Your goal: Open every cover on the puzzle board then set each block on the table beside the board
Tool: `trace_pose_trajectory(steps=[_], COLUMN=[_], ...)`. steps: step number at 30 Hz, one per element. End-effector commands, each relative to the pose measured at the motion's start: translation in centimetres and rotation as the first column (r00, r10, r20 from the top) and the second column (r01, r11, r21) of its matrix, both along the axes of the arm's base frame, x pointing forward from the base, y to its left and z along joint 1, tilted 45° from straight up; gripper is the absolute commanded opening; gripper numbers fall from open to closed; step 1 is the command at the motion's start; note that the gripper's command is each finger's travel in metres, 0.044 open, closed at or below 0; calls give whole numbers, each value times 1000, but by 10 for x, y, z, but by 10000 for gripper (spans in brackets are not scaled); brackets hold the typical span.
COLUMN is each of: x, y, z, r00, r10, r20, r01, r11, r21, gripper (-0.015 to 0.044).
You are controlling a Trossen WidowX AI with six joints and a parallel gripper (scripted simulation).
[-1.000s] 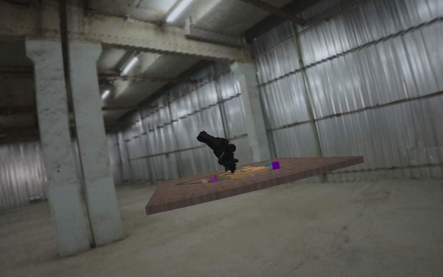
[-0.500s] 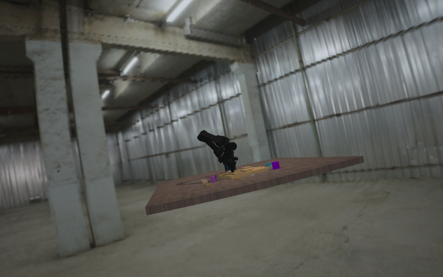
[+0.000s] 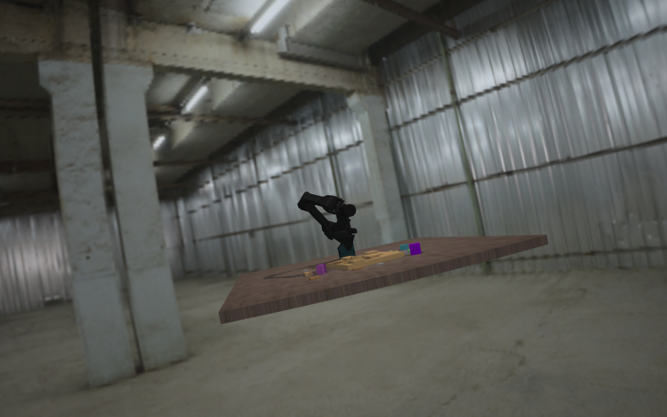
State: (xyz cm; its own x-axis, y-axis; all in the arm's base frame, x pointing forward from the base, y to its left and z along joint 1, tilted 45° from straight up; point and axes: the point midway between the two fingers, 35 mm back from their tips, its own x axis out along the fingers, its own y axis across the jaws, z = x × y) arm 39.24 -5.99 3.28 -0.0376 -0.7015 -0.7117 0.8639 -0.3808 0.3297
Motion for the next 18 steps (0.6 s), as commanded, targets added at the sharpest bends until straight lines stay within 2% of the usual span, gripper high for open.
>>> trace_pose_trajectory(steps=[1, 18], x=[0, -1], y=[-7, -20], z=[-7, -20], r00=[1000, 1000], r10=[1, 1], r20=[-2, -2], r01=[-1, -1], r11=[1000, 1000], r21=[2, 1], gripper=[144, 144])
